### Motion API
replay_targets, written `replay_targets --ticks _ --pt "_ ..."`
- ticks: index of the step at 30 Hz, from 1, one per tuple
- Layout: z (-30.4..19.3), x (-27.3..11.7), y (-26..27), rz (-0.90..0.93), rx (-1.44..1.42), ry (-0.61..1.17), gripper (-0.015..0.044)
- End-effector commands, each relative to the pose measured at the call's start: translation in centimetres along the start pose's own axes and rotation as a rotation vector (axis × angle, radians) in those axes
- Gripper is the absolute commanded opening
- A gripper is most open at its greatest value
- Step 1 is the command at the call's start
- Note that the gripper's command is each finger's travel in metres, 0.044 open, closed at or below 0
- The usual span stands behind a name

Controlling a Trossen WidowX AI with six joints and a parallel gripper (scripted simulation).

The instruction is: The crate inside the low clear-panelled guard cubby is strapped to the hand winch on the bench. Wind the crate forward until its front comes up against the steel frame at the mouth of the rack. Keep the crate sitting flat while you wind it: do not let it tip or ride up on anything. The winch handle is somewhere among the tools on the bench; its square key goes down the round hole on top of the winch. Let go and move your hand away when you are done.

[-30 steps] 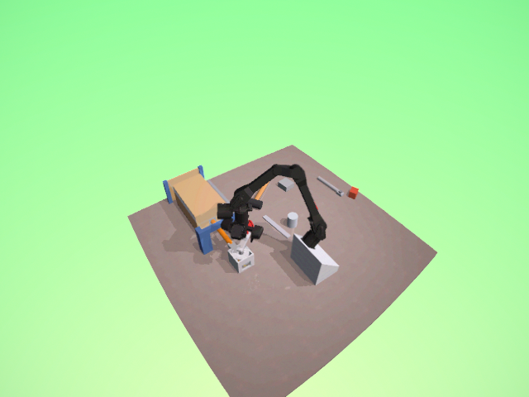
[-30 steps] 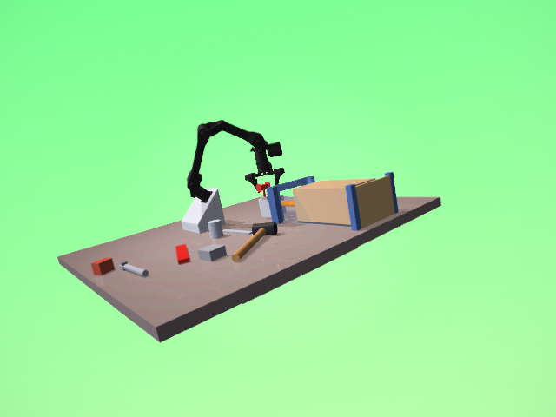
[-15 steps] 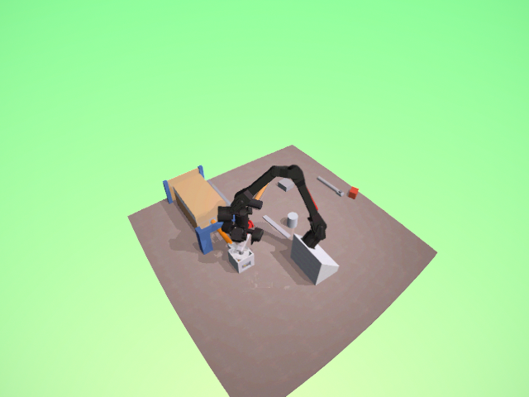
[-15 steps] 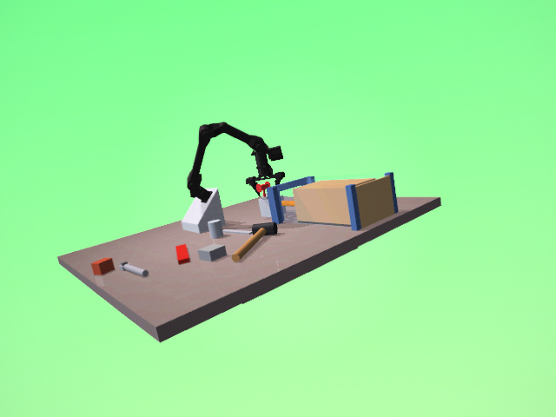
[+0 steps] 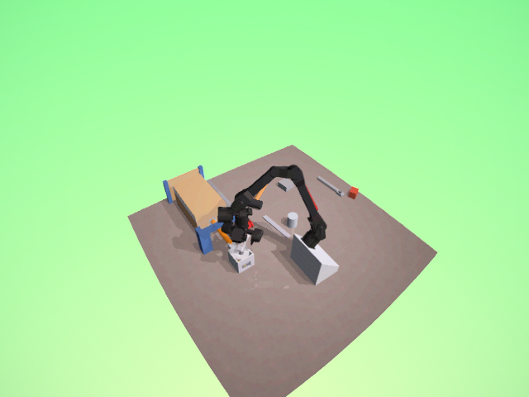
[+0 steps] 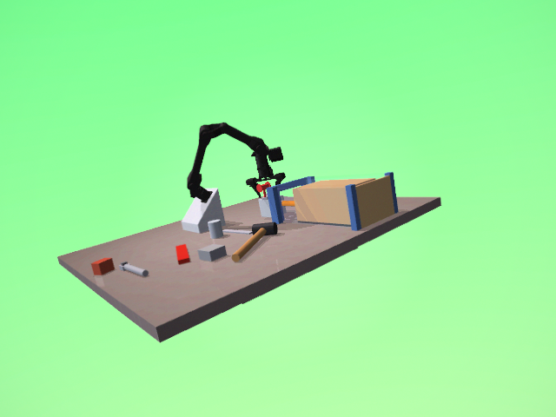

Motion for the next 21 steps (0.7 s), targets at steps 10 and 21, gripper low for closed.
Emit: replay_targets --ticks 10,21 --pt "0.0 0.0 0.0 0.0 0.0 0.0 0.0204" --pt "0.0 0.0 0.0 0.0 0.0 0.0 0.0072"
Point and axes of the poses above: the point midway between the two fingers, 35 mm back from their tips, its own x axis out along the fingers, its own y axis across the jaws, z = x × y, the point moved 6 cm from there along -x, back along the fingers, and after that the axes turned 3 degrees about x, right-handed, at the moved point
